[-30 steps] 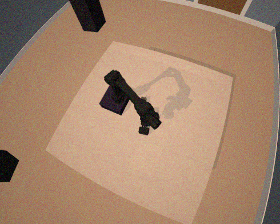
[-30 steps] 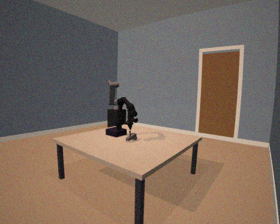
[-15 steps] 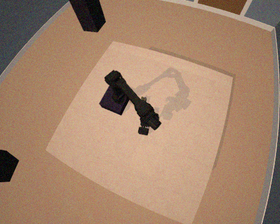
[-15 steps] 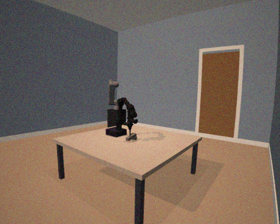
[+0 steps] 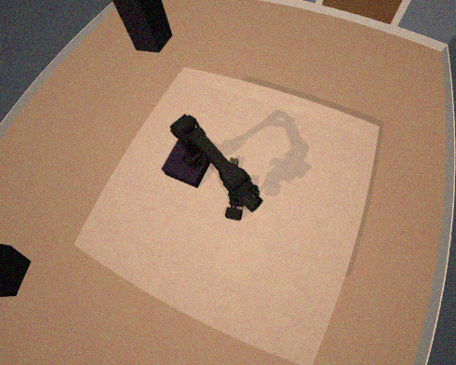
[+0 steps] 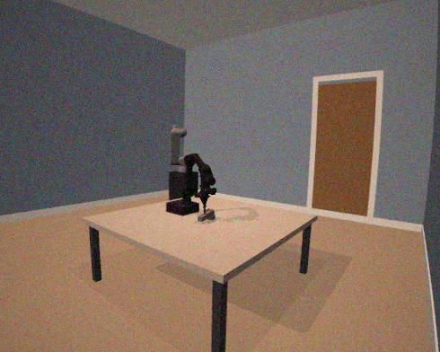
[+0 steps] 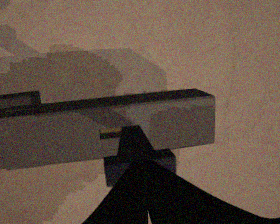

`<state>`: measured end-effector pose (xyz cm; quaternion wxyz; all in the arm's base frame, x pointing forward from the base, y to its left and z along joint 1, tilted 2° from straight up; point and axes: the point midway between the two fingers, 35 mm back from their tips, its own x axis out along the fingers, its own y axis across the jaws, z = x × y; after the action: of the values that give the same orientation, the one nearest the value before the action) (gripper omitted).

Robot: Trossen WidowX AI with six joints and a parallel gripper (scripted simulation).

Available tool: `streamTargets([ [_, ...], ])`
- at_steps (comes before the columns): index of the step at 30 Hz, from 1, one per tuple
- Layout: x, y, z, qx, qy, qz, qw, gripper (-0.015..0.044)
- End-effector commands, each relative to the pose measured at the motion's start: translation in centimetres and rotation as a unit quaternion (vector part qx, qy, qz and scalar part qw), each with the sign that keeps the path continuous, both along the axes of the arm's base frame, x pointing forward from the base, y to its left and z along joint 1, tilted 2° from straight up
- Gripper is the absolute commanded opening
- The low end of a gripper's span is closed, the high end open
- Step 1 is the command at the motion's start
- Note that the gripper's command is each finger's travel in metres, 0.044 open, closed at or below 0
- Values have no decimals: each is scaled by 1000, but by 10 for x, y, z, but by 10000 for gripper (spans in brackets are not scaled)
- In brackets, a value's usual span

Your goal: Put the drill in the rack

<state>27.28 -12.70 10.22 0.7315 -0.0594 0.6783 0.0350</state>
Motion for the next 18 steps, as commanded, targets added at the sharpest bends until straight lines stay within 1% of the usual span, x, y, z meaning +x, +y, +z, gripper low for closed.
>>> streamTargets([
  [1, 0, 0, -6, 1, 6, -2, 1000, 0],
  [18, -2, -1, -12, 1, 6, -2, 1000, 0],
])
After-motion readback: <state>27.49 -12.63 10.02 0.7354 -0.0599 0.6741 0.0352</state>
